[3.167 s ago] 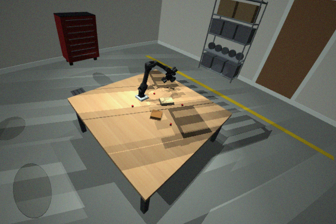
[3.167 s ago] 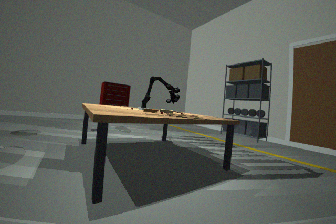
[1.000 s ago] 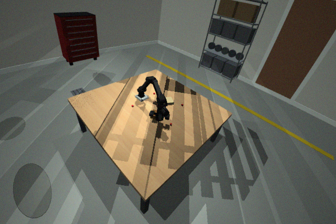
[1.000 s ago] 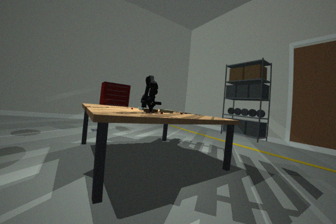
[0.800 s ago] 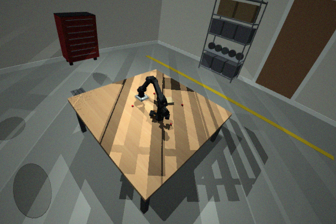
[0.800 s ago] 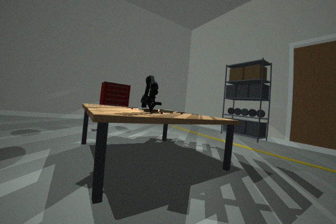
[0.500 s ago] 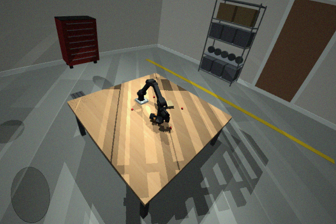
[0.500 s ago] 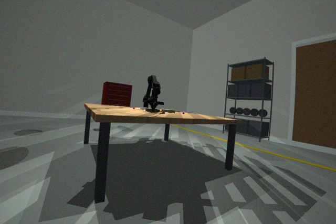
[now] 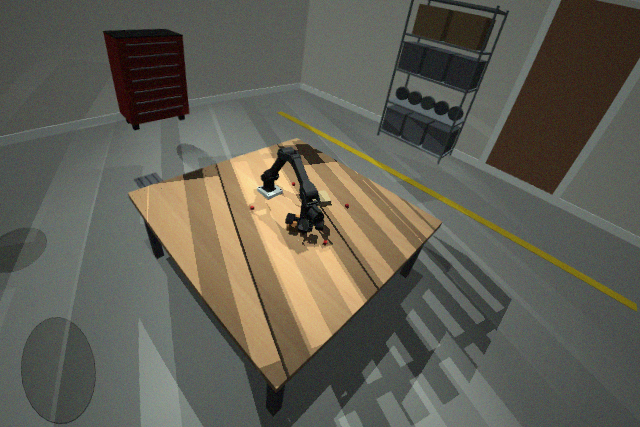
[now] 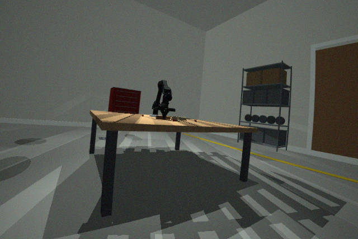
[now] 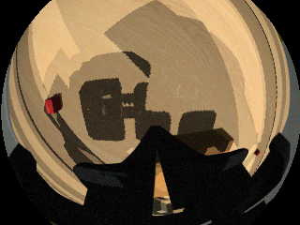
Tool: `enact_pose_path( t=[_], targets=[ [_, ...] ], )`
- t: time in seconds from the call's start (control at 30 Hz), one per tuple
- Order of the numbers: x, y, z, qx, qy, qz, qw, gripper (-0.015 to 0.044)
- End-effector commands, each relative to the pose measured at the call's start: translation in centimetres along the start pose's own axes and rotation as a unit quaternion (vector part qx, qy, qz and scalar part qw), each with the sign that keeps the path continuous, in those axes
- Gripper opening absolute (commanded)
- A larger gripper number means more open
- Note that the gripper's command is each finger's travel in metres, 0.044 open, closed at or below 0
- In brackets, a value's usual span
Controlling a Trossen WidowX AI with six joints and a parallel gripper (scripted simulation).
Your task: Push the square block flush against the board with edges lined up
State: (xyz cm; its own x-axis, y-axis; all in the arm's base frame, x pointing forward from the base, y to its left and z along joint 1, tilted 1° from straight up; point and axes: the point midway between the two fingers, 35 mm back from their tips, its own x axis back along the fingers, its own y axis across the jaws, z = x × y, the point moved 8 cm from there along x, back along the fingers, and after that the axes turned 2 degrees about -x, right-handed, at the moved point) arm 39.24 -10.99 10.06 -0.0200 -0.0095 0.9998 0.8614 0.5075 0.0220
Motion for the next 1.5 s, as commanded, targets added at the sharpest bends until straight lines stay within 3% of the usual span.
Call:
enact_pose_path(
  t=[0.0,1.47],
  targets=[
    [0.0,0.0,0.6,-0.001,0.003,0.001,1.000,0.0000],
    [0.0,-0.2,4.7,-0.001,0.005,0.001,1.000,0.0000]
  ],
)
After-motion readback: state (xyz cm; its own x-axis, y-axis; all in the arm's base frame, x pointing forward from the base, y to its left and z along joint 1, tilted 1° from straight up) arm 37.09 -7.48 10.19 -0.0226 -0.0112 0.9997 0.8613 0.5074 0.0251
